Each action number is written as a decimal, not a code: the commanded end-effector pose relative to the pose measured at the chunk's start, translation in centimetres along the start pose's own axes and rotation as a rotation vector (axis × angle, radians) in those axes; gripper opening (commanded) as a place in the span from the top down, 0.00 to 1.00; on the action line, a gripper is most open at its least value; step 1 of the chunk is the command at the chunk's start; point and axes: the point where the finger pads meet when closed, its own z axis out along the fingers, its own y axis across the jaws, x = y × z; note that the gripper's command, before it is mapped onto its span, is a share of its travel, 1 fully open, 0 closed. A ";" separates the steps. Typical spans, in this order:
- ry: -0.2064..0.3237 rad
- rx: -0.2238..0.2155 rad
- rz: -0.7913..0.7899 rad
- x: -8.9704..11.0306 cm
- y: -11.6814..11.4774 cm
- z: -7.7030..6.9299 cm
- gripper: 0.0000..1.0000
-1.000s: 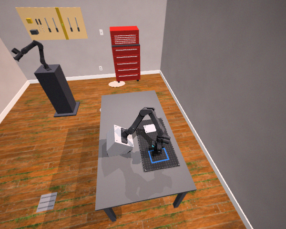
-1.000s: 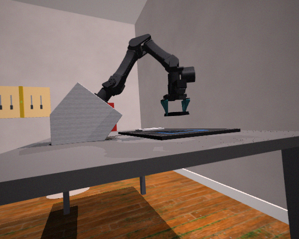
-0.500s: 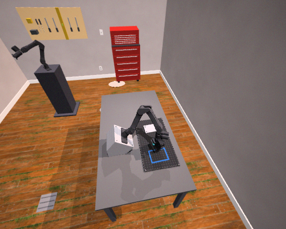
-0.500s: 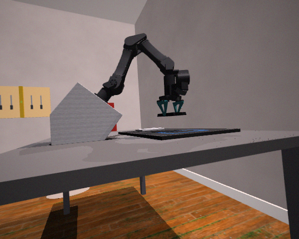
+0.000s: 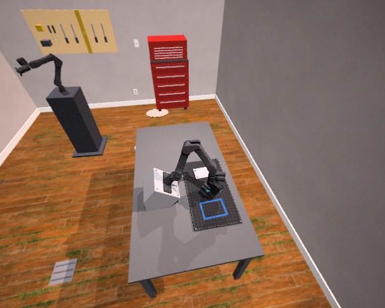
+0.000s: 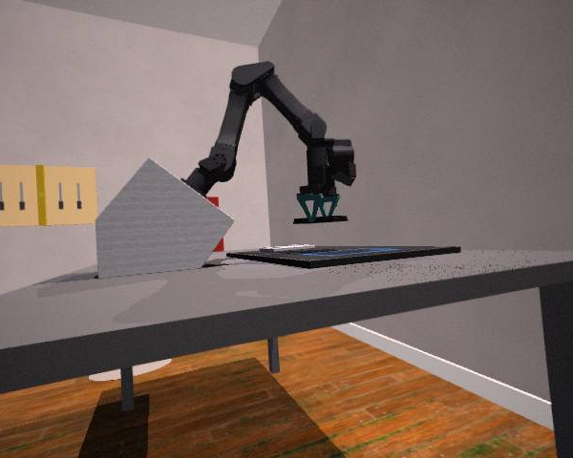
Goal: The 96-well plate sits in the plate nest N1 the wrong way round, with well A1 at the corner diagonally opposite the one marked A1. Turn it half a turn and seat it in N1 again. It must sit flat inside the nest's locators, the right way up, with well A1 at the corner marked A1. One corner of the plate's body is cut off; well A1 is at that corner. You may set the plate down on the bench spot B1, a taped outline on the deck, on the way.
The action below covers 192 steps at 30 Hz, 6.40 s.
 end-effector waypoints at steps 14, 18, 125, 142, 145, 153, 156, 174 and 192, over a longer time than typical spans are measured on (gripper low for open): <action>-0.035 0.002 -0.007 3.2 2.5 -0.6 1.00; -0.034 0.001 -0.007 4.4 3.2 -0.6 1.00; -0.025 0.012 -0.937 21.9 13.6 -0.7 1.00; -0.025 0.013 -1.081 21.9 13.7 -0.7 1.00; -0.025 0.013 -1.081 21.9 13.7 -0.7 1.00; -0.025 0.013 -1.081 21.9 13.7 -0.7 1.00; -0.025 0.013 -1.081 21.9 13.7 -0.7 1.00; -0.025 0.013 -1.081 21.9 13.7 -0.7 1.00; -0.025 0.013 -1.081 21.9 13.7 -0.7 1.00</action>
